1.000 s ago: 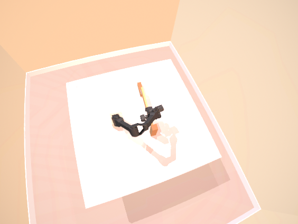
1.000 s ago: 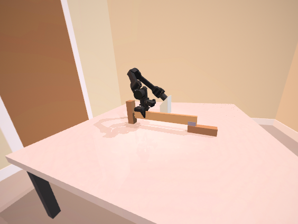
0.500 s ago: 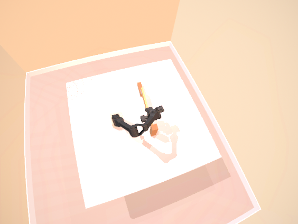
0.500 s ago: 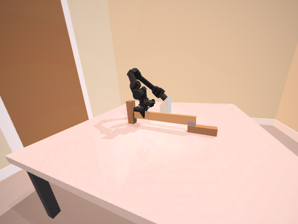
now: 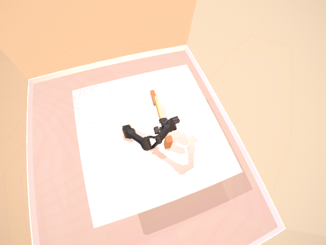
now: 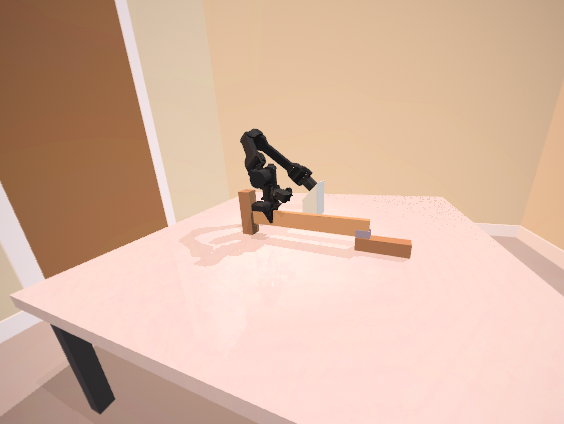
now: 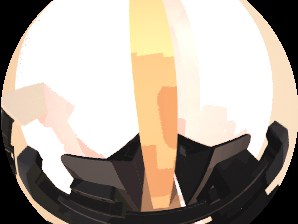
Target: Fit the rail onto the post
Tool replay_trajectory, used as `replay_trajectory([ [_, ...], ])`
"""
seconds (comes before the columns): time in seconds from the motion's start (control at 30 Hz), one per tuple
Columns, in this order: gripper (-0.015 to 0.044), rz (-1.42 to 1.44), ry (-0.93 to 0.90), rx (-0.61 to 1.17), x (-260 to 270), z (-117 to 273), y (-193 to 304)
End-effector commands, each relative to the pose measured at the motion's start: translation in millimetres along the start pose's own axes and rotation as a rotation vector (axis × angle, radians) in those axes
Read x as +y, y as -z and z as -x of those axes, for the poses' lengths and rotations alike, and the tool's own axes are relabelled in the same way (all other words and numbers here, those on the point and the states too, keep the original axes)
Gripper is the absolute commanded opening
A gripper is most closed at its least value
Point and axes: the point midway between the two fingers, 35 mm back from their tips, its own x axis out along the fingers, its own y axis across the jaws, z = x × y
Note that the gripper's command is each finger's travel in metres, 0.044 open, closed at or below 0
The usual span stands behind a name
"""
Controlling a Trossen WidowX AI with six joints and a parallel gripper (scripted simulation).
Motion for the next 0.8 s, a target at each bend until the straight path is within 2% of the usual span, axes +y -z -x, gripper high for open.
replay_trajectory([
  [0.0,0.0,0.003,0.002,0.003,-0.3,1.0,2.2],
  [0.57,0.044,0.0,0.0,0.0,0.0,0.1,0.2],
  [0.77,0.044,0.0,0.0,-0.001,-0.2,1.7,-1.6],
])
